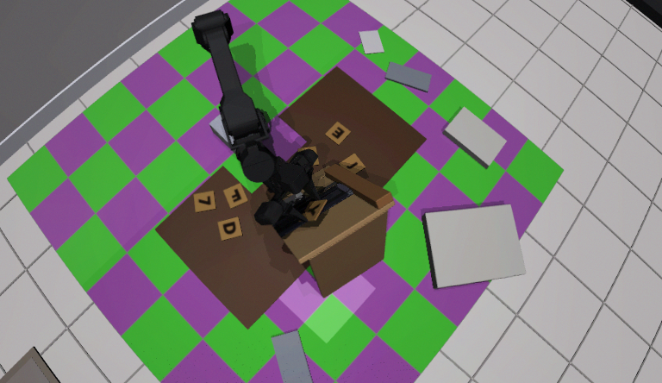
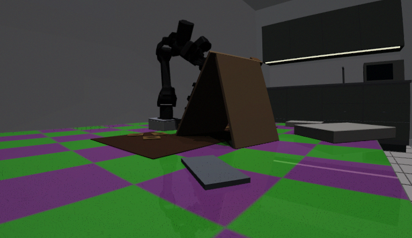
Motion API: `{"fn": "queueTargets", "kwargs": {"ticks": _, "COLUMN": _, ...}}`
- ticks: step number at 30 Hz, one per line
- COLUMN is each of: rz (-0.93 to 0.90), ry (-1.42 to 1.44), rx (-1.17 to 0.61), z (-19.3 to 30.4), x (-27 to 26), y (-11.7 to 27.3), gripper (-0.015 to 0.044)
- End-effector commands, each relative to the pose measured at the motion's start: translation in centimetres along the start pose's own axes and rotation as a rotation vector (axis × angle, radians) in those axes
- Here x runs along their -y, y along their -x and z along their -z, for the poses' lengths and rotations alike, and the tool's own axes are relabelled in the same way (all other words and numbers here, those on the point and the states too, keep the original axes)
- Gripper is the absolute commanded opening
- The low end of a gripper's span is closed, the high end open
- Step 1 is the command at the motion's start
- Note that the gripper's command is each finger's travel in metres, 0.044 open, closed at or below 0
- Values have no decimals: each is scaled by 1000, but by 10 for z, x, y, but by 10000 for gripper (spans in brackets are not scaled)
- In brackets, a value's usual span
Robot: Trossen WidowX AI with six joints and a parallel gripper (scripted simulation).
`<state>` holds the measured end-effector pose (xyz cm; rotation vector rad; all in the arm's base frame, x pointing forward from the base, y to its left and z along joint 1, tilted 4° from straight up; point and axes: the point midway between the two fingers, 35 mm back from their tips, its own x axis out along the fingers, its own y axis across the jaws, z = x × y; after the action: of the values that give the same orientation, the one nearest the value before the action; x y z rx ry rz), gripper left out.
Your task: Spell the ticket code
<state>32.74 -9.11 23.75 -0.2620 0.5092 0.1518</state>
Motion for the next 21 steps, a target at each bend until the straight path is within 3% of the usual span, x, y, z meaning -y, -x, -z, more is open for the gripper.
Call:
{"fn": "queueTargets", "kwargs": {"ticks": 1, "rz": 59, "ry": -49, "rx": -13, "z": 14, "x": 21, "y": 7, "gripper": 0}}
{"fn": "queueTargets", "kwargs": {"ticks": 21, "rz": 222, "ry": -268, "rx": -78, "z": 75, "x": 81, "y": 41, "gripper": 0}}
